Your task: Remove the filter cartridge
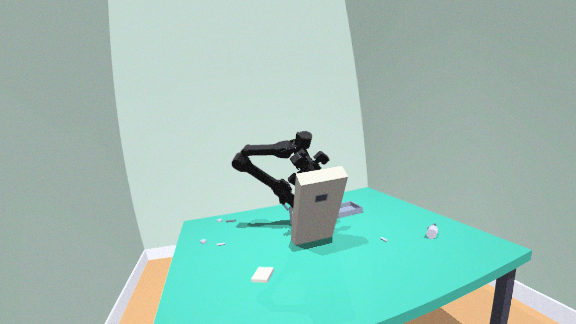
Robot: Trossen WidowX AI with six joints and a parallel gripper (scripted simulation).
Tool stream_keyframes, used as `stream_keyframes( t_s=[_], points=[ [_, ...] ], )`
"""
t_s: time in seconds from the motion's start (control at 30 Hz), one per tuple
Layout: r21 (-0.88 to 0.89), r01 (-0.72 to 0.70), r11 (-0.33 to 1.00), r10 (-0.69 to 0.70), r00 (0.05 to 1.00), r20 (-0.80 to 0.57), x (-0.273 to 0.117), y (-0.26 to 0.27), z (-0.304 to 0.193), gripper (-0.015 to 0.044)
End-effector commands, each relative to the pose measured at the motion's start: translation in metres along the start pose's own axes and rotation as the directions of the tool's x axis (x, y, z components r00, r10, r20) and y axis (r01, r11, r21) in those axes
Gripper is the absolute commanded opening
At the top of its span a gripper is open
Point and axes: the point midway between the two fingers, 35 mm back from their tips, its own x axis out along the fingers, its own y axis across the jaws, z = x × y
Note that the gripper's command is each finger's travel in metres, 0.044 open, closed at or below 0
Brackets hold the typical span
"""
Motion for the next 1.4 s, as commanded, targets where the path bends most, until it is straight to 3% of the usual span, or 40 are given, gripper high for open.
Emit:
stream_keyframes(
  t_s=[0.0,0.2,1.1,1.23,1.37],
  points=[
    [0.004,-0.017,1.000,0.017,1.000,-0.009,-0.018,0.002,-0.003,0.0000],
    [0.013,-0.021,1.000,0.020,1.000,0.004,-0.037,-0.001,0.000,0.0000],
    [0.012,-0.020,1.000,0.020,1.000,0.004,-0.026,-0.055,-0.055,0.0000],
    [0.001,-0.018,1.000,0.018,1.000,-0.004,-0.026,-0.050,-0.051,0.0099],
    [0.001,-0.018,1.000,0.018,1.000,-0.004,-0.026,-0.050,-0.051,0.0099]
  ],
)
